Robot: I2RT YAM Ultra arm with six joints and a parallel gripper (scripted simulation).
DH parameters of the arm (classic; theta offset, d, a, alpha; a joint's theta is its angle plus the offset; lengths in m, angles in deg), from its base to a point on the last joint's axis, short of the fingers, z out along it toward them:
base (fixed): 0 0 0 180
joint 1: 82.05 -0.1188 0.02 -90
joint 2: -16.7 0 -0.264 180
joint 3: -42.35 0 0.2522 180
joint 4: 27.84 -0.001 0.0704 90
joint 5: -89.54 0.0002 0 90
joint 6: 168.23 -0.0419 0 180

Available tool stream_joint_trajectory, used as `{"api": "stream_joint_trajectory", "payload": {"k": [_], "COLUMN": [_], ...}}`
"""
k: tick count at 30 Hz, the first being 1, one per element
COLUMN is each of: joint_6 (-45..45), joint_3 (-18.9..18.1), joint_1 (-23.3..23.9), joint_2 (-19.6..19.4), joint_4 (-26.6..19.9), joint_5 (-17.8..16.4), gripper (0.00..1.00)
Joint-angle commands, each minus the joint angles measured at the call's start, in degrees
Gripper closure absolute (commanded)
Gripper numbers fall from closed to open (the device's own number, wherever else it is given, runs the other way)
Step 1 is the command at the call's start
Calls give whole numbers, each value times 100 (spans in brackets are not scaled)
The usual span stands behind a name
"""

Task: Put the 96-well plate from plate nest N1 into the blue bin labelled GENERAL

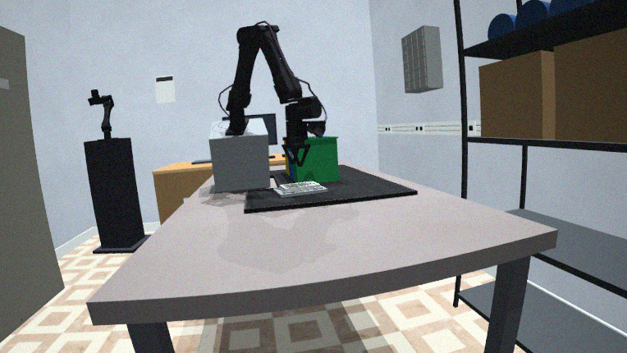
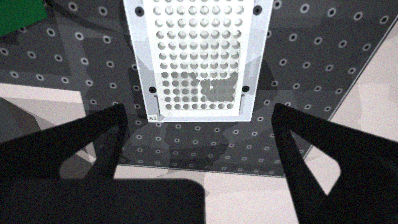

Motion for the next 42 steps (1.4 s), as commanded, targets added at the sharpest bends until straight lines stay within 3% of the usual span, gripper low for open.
{"api": "stream_joint_trajectory", "payload": {"k": [1, 42], "joint_6": [83, 303], "joint_3": [-187, -378], "joint_1": [14, 234], "joint_2": [-177, -1463], "joint_4": [146, 1282], "joint_5": [-140, -199], "gripper": [0, 0]}}
